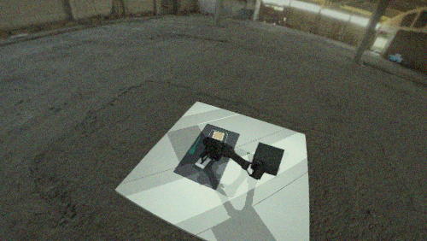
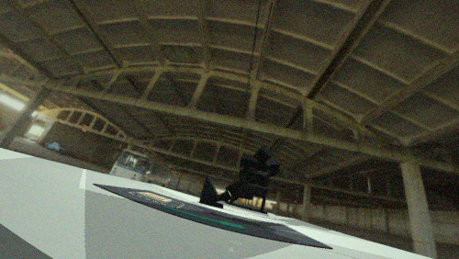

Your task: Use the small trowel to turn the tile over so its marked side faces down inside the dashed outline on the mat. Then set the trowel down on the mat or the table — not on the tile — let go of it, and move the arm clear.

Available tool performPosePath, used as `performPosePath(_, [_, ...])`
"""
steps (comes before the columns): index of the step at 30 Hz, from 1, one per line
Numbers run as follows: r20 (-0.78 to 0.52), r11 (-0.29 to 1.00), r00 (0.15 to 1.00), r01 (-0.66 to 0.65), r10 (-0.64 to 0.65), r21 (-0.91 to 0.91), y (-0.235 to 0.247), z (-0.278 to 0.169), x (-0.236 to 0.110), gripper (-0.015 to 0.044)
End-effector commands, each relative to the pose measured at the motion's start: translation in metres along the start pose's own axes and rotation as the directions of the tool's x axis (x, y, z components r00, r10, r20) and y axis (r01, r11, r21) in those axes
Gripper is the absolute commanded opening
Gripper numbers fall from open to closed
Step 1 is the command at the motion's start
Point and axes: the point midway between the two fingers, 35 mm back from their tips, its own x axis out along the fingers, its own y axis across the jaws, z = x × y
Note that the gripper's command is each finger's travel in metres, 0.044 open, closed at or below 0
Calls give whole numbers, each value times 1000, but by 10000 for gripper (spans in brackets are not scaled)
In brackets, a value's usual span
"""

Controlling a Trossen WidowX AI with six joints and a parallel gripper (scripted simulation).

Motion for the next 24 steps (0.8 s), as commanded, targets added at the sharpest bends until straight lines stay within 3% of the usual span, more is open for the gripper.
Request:
performPosePath(1, [-30,999,999,28,-27,28,1,19,-6,0])
performPosePath(24, [-148,983,985,113,-91,147,41,83,-36,0])
